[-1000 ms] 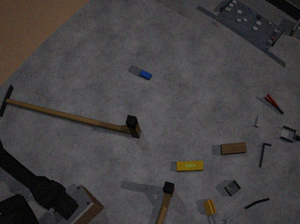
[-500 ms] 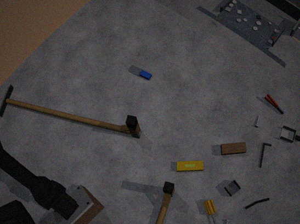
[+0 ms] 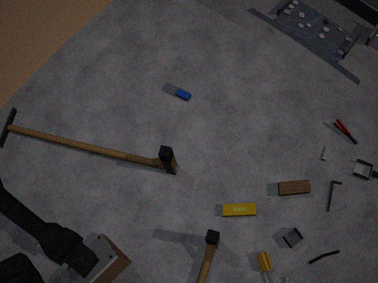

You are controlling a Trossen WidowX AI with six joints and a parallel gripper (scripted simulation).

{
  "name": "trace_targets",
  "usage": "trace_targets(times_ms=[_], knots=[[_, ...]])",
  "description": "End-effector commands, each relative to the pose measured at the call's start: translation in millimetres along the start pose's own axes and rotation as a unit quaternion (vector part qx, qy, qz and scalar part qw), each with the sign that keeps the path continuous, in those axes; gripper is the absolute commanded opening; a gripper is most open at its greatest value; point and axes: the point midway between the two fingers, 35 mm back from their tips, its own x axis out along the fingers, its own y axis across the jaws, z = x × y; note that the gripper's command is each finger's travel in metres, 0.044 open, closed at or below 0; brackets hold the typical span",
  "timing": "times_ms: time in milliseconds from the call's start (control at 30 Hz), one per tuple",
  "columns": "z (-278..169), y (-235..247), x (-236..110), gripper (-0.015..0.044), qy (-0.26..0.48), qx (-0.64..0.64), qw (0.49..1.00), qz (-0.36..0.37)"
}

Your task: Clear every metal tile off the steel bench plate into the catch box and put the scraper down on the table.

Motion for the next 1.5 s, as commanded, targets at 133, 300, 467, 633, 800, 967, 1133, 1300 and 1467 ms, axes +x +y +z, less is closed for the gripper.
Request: trace_targets(times_ms=[133, 300, 467, 633, 800, 967, 1133, 1300, 1467], knots=[[0.3, 0.0, -0.2, 0.0440, -0.001, -0.003, 1.000, 0.000], [3.7, -10.5, 2.2, 0.0335, -0.008, -0.031, 0.999, -0.014], [10.9, -31.4, 6.4, 0.0204, -0.020, -0.089, 0.995, -0.044], [18.4, -52.2, 9.5, 0.0072, -0.030, -0.146, 0.986, -0.074], [26.2, -72.9, 11.5, 0.0000, -0.036, -0.203, 0.973, -0.105], [34.4, -93.3, 12.6, 0.0000, -0.040, -0.258, 0.956, -0.136], [42.9, -113.5, 12.6, 0.0000, -0.042, -0.312, 0.934, -0.167], [51.6, -133.3, 11.6, 0.0000, -0.041, -0.364, 0.909, -0.199], [60.6, -152.7, 9.6, 0.0000, -0.037, -0.414, 0.880, -0.230]])
